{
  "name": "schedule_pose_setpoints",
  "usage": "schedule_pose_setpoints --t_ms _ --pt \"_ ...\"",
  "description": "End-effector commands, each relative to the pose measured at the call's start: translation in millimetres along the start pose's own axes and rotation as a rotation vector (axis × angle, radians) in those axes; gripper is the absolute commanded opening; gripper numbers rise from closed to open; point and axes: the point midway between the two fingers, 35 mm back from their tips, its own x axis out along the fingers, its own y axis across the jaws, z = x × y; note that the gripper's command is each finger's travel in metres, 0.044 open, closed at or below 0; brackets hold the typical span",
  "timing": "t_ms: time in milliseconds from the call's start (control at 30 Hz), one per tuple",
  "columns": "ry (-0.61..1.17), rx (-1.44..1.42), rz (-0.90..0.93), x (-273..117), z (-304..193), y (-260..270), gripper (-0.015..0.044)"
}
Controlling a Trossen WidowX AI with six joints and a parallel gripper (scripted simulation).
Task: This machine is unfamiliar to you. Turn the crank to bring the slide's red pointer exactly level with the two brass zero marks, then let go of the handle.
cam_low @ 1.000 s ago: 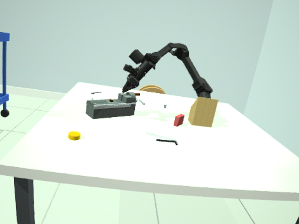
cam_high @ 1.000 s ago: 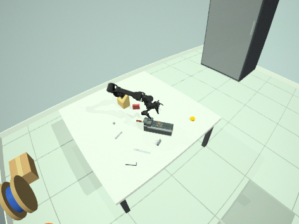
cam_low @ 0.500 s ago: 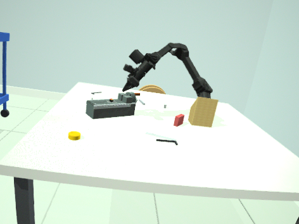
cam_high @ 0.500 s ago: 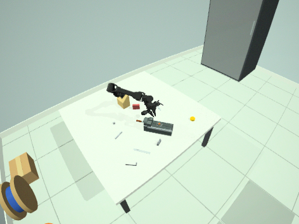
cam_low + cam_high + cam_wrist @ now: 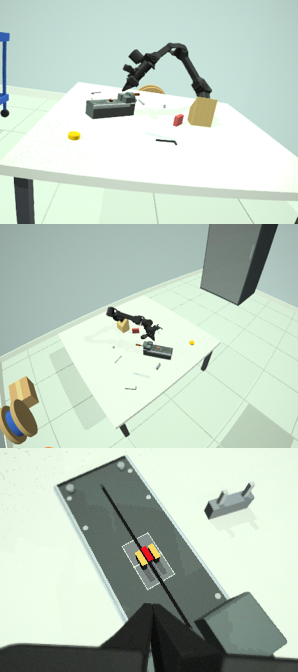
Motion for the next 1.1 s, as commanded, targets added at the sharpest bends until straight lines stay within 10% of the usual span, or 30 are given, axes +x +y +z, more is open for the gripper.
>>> schedule_pose_setpoints --t_ms 0,133,700,1067 --pt "0.0 0.0 0.0 0.0 0.0 0.0 0.0" --pt "0.0 0.0 0.0 0.0 0.0 0.0 0.0" --pt "0.0 0.0 0.0 0.0 0.0 0.0 0.044" --pt "0.0 0.0 0.0 0.0 0.0 0.0 0.0177"
